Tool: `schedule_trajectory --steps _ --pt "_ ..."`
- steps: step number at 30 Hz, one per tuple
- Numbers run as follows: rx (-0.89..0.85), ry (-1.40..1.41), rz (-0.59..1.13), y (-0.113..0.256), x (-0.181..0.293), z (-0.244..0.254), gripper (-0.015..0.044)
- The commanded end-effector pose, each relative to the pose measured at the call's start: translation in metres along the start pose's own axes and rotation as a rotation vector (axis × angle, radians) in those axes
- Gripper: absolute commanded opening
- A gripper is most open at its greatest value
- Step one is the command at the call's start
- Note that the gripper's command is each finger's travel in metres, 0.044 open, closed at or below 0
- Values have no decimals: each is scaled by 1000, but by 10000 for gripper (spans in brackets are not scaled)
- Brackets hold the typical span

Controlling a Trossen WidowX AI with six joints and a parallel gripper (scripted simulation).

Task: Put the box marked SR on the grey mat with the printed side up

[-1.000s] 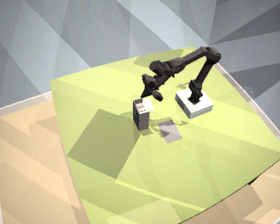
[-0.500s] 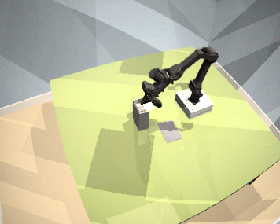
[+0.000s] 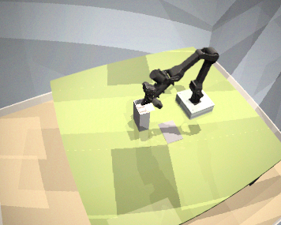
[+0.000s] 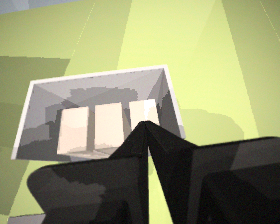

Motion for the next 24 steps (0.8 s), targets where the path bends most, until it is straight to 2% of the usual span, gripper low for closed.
schedule_trajectory --steps 1,24 --pt "3 3 9 1 4 0 0" --pt "3 3 9 9 12 -1 0"
Point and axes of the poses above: the point midway between the two fingers, 35 mm back from their tips, its own y axis back along the fingers, its own z axis across the jaws, x = y × z, the point moved 8 cm from there along y, back along the fingers, and after that the axes turned 2 degrees about -y, right-handed, at the moved point
